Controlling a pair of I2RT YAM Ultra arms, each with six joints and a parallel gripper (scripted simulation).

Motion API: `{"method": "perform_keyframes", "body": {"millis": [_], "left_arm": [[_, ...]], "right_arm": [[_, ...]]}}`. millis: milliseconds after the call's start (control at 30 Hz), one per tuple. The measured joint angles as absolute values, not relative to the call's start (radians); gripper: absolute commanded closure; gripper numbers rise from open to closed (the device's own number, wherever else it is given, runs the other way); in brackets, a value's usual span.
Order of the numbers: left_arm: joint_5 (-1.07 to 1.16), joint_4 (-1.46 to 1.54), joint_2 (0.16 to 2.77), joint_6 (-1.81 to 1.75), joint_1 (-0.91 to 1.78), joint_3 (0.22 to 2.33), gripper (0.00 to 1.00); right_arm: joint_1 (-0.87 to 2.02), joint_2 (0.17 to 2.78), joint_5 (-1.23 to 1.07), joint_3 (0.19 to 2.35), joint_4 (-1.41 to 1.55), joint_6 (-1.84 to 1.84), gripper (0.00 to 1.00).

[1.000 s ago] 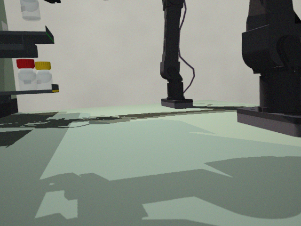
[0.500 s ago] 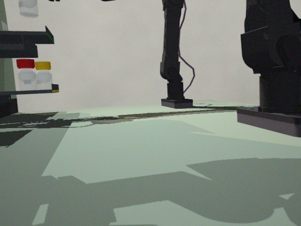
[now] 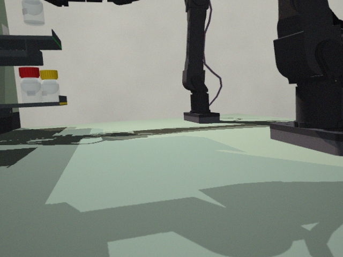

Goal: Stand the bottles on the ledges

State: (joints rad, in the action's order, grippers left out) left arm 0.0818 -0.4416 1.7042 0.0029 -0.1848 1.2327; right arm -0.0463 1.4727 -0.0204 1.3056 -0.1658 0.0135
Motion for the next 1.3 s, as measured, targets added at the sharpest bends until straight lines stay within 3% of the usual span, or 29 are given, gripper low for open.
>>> {"method": "perform_keyframes", "body": {"millis": [133,167,800,933,1067,1133,1167,1233,1267,1300], "left_arm": [[0.082,-0.441,1.704,0.003,-0.185,1.233,0.19],[0.082,-0.441,1.704,0.003,-0.185,1.232,0.28],[0.082,-0.441,1.705,0.002,-0.185,1.232,0.49],[0.083,-0.441,1.705,0.002,-0.185,1.232,0.94],[0.083,-0.44,1.704,0.002,-0.185,1.233,0.49],[0.083,-0.422,1.705,0.002,-0.185,1.243,0.48],[0.083,-0.405,1.705,0.002,-0.185,1.252,0.48],[0.083,-0.38,1.705,0.002,-0.185,1.266,0.48],[0.083,-0.373,1.705,0.002,-0.185,1.27,0.48],[0.083,-0.361,1.705,0.002,-0.185,1.275,0.48]], "right_arm": [[-0.046,1.473,-0.02,1.306,-0.166,0.014,0.5],[-0.046,1.473,-0.02,1.306,-0.166,0.014,0.5],[-0.046,1.473,-0.02,1.214,-0.242,0.014,0.5],[-0.046,1.473,-0.02,1.176,-0.272,0.014,0.5],[-0.046,1.473,-0.02,1.171,-0.282,0.014,0.5],[-0.046,1.473,-0.02,1.171,-0.282,0.014,0.5],[-0.046,1.473,-0.02,1.171,-0.282,0.014,0.39],[-0.046,1.472,-0.02,1.172,-0.286,0.014,0.39],[-0.046,1.472,-0.02,1.172,-0.291,0.014,0.3],[-0.046,1.472,-0.02,1.172,-0.295,0.014,0.3]]}}
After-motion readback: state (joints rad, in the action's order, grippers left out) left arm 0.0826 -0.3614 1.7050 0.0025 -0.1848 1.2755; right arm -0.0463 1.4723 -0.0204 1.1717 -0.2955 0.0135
